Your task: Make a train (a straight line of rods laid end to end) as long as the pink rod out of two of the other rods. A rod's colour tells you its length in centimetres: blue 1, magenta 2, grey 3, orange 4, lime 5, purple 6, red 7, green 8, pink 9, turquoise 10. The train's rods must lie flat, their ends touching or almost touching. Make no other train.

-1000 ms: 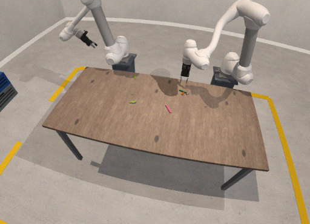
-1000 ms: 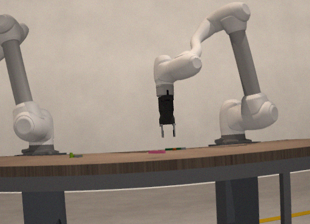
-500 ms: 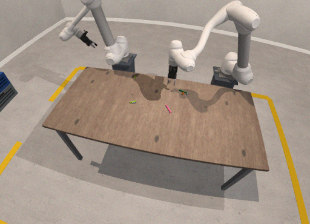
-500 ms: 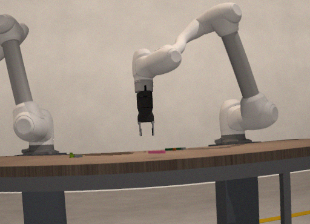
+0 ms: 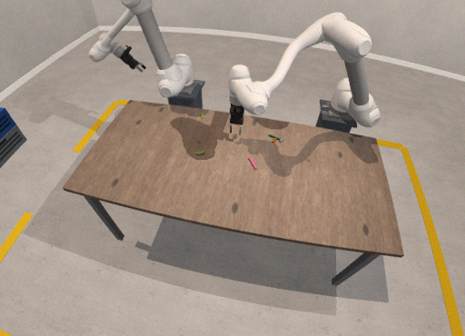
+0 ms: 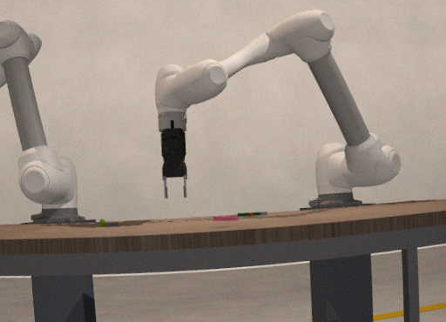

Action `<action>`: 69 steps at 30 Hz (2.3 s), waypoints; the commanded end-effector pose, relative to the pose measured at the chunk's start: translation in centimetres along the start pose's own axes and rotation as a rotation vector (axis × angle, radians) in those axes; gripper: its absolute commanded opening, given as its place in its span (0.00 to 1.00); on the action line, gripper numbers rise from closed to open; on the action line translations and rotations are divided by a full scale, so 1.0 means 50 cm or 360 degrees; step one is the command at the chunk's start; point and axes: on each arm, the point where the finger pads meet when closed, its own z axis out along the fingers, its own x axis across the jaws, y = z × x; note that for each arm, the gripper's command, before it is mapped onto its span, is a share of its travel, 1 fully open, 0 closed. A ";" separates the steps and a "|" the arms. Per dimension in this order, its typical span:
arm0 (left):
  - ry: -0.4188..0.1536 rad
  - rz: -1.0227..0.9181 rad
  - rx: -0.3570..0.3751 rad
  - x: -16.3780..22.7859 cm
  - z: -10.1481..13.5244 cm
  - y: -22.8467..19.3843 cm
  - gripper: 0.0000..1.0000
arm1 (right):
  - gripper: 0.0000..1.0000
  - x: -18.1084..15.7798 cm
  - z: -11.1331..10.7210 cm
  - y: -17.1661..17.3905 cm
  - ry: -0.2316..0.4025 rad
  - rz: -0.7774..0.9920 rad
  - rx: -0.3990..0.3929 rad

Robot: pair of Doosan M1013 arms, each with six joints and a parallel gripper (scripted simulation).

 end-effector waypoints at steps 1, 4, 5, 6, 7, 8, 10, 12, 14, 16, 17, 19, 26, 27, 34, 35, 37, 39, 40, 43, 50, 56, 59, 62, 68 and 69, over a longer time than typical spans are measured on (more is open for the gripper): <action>-0.0002 0.0000 -0.0001 0.068 0.006 -0.051 1.00 | 1.00 0.000 -0.001 0.000 0.0000 0.0000 -0.0001; -0.0002 0.0000 -0.0001 0.105 0.013 -0.080 1.00 | 1.00 0.000 -0.001 0.000 0.0000 0.0000 -0.0001; -0.0002 0.0000 -0.0001 0.108 0.013 -0.082 1.00 | 1.00 0.000 -0.001 0.000 0.0000 0.0000 -0.0001; -0.0002 0.0000 -0.0001 0.108 0.013 -0.082 1.00 | 1.00 0.000 -0.001 0.000 0.0000 0.0000 -0.0001; -0.0002 0.0000 -0.0001 0.108 0.013 -0.082 1.00 | 1.00 0.000 -0.001 0.000 0.0000 0.0000 -0.0001; -0.0002 0.0000 -0.0001 0.108 0.013 -0.082 1.00 | 1.00 0.000 -0.001 0.000 0.0000 0.0000 -0.0001; -0.0002 0.0000 -0.0001 0.108 0.013 -0.082 1.00 | 1.00 0.000 -0.001 0.000 0.0000 0.0000 -0.0001; -0.0002 0.0000 -0.0001 0.108 0.013 -0.082 1.00 | 1.00 0.000 -0.001 0.000 0.0000 0.0000 -0.0001; -0.0002 0.0000 -0.0001 0.108 0.013 -0.082 1.00 | 1.00 0.000 -0.001 0.000 0.0000 0.0000 -0.0001; -0.0002 0.0000 -0.0001 0.108 0.013 -0.082 1.00 | 1.00 0.000 -0.001 0.000 0.0000 0.0000 -0.0001; -0.0002 0.0000 -0.0001 0.108 0.013 -0.082 1.00 | 1.00 0.000 -0.001 0.000 0.0000 0.0000 -0.0001; -0.0002 0.0000 -0.0001 0.108 0.013 -0.082 1.00 | 1.00 0.000 -0.001 0.000 0.0000 0.0000 -0.0001; -0.0002 0.0000 -0.0001 0.108 0.013 -0.082 1.00 | 1.00 0.000 -0.001 0.000 0.0000 0.0000 -0.0001; -0.0002 0.0000 -0.0001 0.108 0.013 -0.082 1.00 | 1.00 0.000 -0.001 0.000 0.0000 0.0000 -0.0001; -0.0002 0.0000 -0.0001 0.108 0.013 -0.082 1.00 | 1.00 0.000 -0.001 0.000 0.0000 0.0000 -0.0001; -0.0002 0.0000 -0.0001 0.108 0.013 -0.082 1.00 | 1.00 0.000 -0.001 0.000 0.0000 0.0000 -0.0001; -0.0002 0.0000 -0.0001 0.108 0.013 -0.082 1.00 | 1.00 0.000 -0.001 0.000 0.0000 0.0000 -0.0001; -0.0002 0.0000 -0.0001 0.108 0.013 -0.082 1.00 | 1.00 0.000 -0.001 0.000 0.0000 0.0000 -0.0001; -0.0002 0.0000 -0.0001 0.108 0.013 -0.082 1.00 | 1.00 0.000 -0.001 0.000 0.0000 0.0000 -0.0001; -0.0002 0.0000 -0.0001 0.108 0.013 -0.082 1.00 | 1.00 0.000 -0.001 0.000 0.0000 0.0000 -0.0001; -0.0002 0.0000 -0.0001 0.108 0.013 -0.082 1.00 | 1.00 0.000 -0.001 0.000 0.0000 0.0000 -0.0001; -0.0002 0.0000 -0.0001 0.108 0.013 -0.082 1.00 | 1.00 0.000 -0.001 0.000 0.0000 0.0000 -0.0001; -0.0002 0.0000 -0.0001 0.108 0.013 -0.082 1.00 | 1.00 0.000 -0.001 0.000 0.0000 0.0000 -0.0001; -0.0002 0.0000 -0.0001 0.108 0.013 -0.082 1.00 | 1.00 0.000 -0.001 0.000 0.0000 0.0000 -0.0001; -0.0002 0.0000 -0.0001 0.108 0.013 -0.082 1.00 | 1.00 0.000 -0.001 0.000 0.0000 0.0000 -0.0001; -0.0002 0.0000 -0.0001 0.108 0.013 -0.082 1.00 | 1.00 0.000 -0.001 0.000 0.0000 0.0000 -0.0001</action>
